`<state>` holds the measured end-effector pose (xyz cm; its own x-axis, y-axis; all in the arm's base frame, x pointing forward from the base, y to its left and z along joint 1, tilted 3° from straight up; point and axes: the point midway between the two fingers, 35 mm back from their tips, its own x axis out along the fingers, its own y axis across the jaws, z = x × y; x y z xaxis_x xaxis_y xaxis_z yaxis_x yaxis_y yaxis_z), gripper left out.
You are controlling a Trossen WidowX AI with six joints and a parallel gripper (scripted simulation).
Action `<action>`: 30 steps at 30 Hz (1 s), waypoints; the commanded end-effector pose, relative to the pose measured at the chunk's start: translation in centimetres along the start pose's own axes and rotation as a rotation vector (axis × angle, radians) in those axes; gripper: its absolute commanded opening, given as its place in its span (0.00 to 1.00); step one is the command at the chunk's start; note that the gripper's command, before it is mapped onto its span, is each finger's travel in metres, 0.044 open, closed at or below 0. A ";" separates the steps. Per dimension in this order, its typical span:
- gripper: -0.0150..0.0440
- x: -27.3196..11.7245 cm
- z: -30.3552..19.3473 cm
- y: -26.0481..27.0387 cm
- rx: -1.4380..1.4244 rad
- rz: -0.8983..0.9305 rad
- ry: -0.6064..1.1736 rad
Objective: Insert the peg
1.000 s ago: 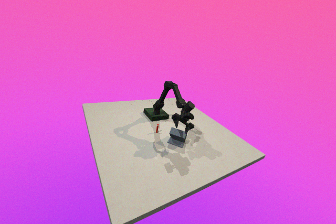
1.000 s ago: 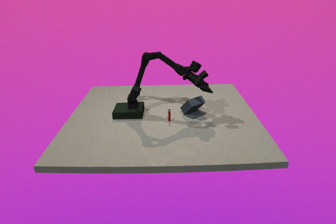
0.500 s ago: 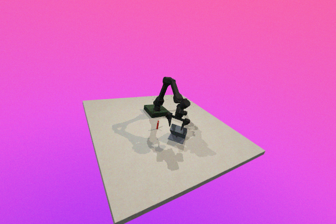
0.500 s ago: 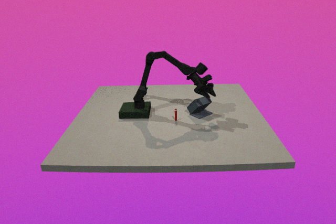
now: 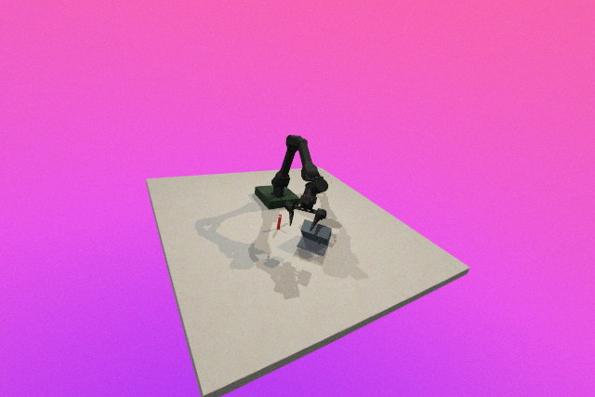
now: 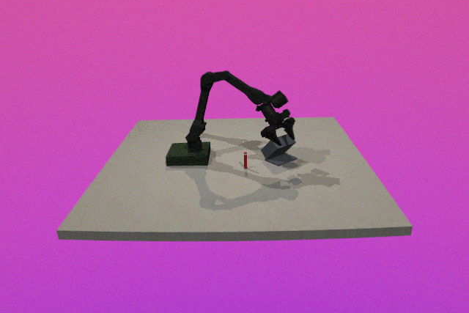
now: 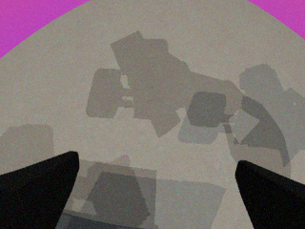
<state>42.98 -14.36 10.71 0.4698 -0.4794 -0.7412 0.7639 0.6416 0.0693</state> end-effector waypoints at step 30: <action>1.00 -2.7 -6.0 -9.5 0.883 -0.286 0.398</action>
<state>33.01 -15.71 7.94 0.1831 -0.2415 -0.9530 0.9697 -0.1150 0.2155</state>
